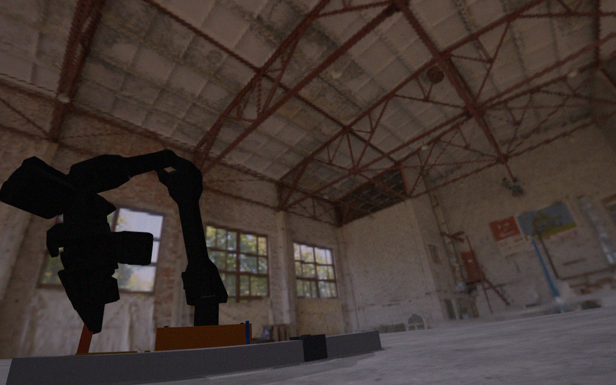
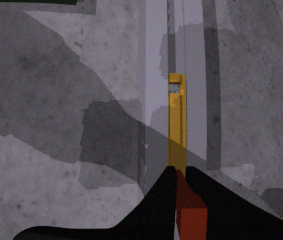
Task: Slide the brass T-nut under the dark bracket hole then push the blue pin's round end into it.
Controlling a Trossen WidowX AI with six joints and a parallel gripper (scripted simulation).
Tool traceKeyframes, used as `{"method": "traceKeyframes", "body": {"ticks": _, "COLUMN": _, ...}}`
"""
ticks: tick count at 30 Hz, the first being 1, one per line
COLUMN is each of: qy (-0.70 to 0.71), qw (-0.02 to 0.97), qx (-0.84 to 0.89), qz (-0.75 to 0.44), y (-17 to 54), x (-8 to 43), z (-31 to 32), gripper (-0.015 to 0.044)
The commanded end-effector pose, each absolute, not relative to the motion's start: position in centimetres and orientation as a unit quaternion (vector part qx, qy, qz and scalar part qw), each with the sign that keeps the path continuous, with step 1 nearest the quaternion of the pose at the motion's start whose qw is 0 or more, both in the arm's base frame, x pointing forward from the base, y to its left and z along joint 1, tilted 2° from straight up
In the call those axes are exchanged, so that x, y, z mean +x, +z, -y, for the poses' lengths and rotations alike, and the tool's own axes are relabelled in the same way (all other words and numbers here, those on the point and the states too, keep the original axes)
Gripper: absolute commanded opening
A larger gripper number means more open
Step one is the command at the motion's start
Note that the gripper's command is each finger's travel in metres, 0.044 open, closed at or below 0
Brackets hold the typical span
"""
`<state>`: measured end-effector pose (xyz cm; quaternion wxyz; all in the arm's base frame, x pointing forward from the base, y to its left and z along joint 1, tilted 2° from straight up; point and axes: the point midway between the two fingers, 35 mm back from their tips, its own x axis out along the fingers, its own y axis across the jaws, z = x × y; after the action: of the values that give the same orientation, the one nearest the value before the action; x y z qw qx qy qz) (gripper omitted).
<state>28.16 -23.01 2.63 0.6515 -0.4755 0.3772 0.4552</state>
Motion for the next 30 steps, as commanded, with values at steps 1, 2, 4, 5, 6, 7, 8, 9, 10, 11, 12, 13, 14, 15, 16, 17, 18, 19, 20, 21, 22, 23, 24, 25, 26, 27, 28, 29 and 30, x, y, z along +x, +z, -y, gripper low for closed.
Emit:
{"method": "traceKeyframes", "body": {"ticks": 1, "qy": 0.459, "qw": 0.65, "qx": -0.469, "qz": -0.383, "y": 2.47, "x": 28.16, "z": 23.02, "gripper": -0.015}}
{"method": "traceKeyframes", "body": {"ticks": 2, "qy": 0.46, "qw": 0.65, "qx": -0.469, "qz": -0.383, "y": 2.47, "x": 28.17, "z": 23.02, "gripper": -0.015}}
{"method": "traceKeyframes", "body": {"ticks": 4, "qy": 0.461, "qw": 0.649, "qx": -0.468, "qz": -0.385, "y": 2.48, "x": 28.2, "z": 23.02, "gripper": -0.015}}
{"method": "traceKeyframes", "body": {"ticks": 5, "qy": 0.462, "qw": 0.649, "qx": -0.467, "qz": -0.385, "y": 2.48, "x": 28.21, "z": 23.03, "gripper": -0.015}}
{"method": "traceKeyframes", "body": {"ticks": 6, "qy": 0.462, "qw": 0.648, "qx": -0.466, "qz": -0.386, "y": 2.48, "x": 28.22, "z": 23.03, "gripper": -0.015}}
{"method": "traceKeyframes", "body": {"ticks": 7, "qy": 0.463, "qw": 0.648, "qx": -0.466, "qz": -0.386, "y": 2.48, "x": 28.23, "z": 23.03, "gripper": -0.015}}
{"method": "traceKeyframes", "body": {"ticks": 8, "qy": 0.463, "qw": 0.648, "qx": -0.465, "qz": -0.387, "y": 2.48, "x": 28.25, "z": 23.03, "gripper": -0.015}}
{"method": "traceKeyframes", "body": {"ticks": 9, "qy": 0.464, "qw": 0.647, "qx": -0.464, "qz": -0.388, "y": 2.49, "x": 28.26, "z": 23.03, "gripper": -0.015}}
{"method": "traceKeyframes", "body": {"ticks": 10, "qy": 0.464, "qw": 0.647, "qx": -0.464, "qz": -0.388, "y": 2.49, "x": 28.27, "z": 23.03, "gripper": -0.015}}
{"method": "traceKeyframes", "body": {"ticks": 11, "qy": 0.465, "qw": 0.647, "qx": -0.463, "qz": -0.389, "y": 2.49, "x": 28.29, "z": 23.03, "gripper": -0.015}}
{"method": "traceKeyframes", "body": {"ticks": 12, "qy": 0.465, "qw": 0.646, "qx": -0.463, "qz": -0.389, "y": 2.49, "x": 28.3, "z": 23.04, "gripper": -0.015}}
{"method": "traceKeyframes", "body": {"ticks": 13, "qy": 0.466, "qw": 0.646, "qx": -0.462, "qz": -0.39, "y": 2.49, "x": 28.31, "z": 23.04, "gripper": -0.015}}
{"method": "traceKeyframes", "body": {"ticks": 14, "qy": 0.467, "qw": 0.646, "qx": -0.461, "qz": -0.391, "y": 2.49, "x": 28.33, "z": 23.04, "gripper": -0.015}}
{"method": "traceKeyframes", "body": {"ticks": 15, "qy": 0.467, "qw": 0.645, "qx": -0.461, "qz": -0.391, "y": 2.5, "x": 28.34, "z": 23.04, "gripper": -0.015}}
{"method": "traceKeyframes", "body": {"ticks": 16, "qy": 0.468, "qw": 0.645, "qx": -0.46, "qz": -0.392, "y": 2.5, "x": 28.35, "z": 23.04, "gripper": -0.015}}
{"method": "traceKeyframes", "body": {"ticks": 17, "qy": 0.468, "qw": 0.645, "qx": -0.459, "qz": -0.393, "y": 2.5, "x": 28.37, "z": 23.04, "gripper": -0.015}}
{"method": "traceKeyframes", "body": {"ticks": 18, "qy": 0.469, "qw": 0.644, "qx": -0.459, "qz": -0.393, "y": 2.5, "x": 28.38, "z": 23.05, "gripper": -0.015}}
{"method": "traceKeyframes", "body": {"ticks": 19, "qy": 0.469, "qw": 0.644, "qx": -0.458, "qz": -0.394, "y": 2.5, "x": 28.39, "z": 23.05, "gripper": -0.015}}
{"method": "traceKeyframes", "body": {"ticks": 20, "qy": 0.47, "qw": 0.644, "qx": -0.457, "qz": -0.395, "y": 2.51, "x": 28.41, "z": 23.05, "gripper": -0.015}}
{"method": "traceKeyframes", "body": {"ticks": 21, "qy": 0.47, "qw": 0.643, "qx": -0.457, "qz": -0.395, "y": 2.51, "x": 28.42, "z": 23.05, "gripper": -0.015}}
{"method": "traceKeyframes", "body": {"ticks": 22, "qy": 0.471, "qw": 0.643, "qx": -0.456, "qz": -0.396, "y": 2.51, "x": 28.43, "z": 23.05, "gripper": -0.015}}
{"method": "traceKeyframes", "body": {"ticks": 23, "qy": 0.472, "qw": 0.643, "qx": -0.456, "qz": -0.396, "y": 2.51, "x": 28.45, "z": 23.05, "gripper": -0.015}}
{"method": "traceKeyframes", "body": {"ticks": 24, "qy": 0.472, "qw": 0.642, "qx": -0.455, "qz": -0.397, "y": 2.51, "x": 28.46, "z": 23.06, "gripper": -0.015}}
{"method": "traceKeyframes", "body": {"ticks": 25, "qy": 0.473, "qw": 0.642, "qx": -0.454, "qz": -0.398, "y": 2.51, "x": 28.47, "z": 23.06, "gripper": -0.015}}
{"method": "traceKeyframes", "body": {"ticks": 26, "qy": 0.473, "qw": 0.642, "qx": -0.454, "qz": -0.398, "y": 2.52, "x": 28.49, "z": 23.06, "gripper": -0.015}}
{"method": "traceKeyframes", "body": {"ticks": 27, "qy": 0.474, "qw": 0.641, "qx": -0.453, "qz": -0.399, "y": 2.52, "x": 28.5, "z": 23.06, "gripper": -0.015}}
{"method": "traceKeyframes", "body": {"ticks": 28, "qy": 0.474, "qw": 0.641, "qx": -0.452, "qz": -0.4, "y": 2.52, "x": 28.51, "z": 23.06, "gripper": -0.015}}
{"method": "traceKeyframes", "body": {"ticks": 29, "qy": 0.475, "qw": 0.641, "qx": -0.452, "qz": -0.4, "y": 2.52, "x": 28.53, "z": 23.06, "gripper": -0.015}}
{"method": "traceKeyframes", "body": {"ticks": 30, "qy": 0.475, "qw": 0.64, "qx": -0.451, "qz": -0.401, "y": 2.52, "x": 28.54, "z": 23.07, "gripper": -0.015}}
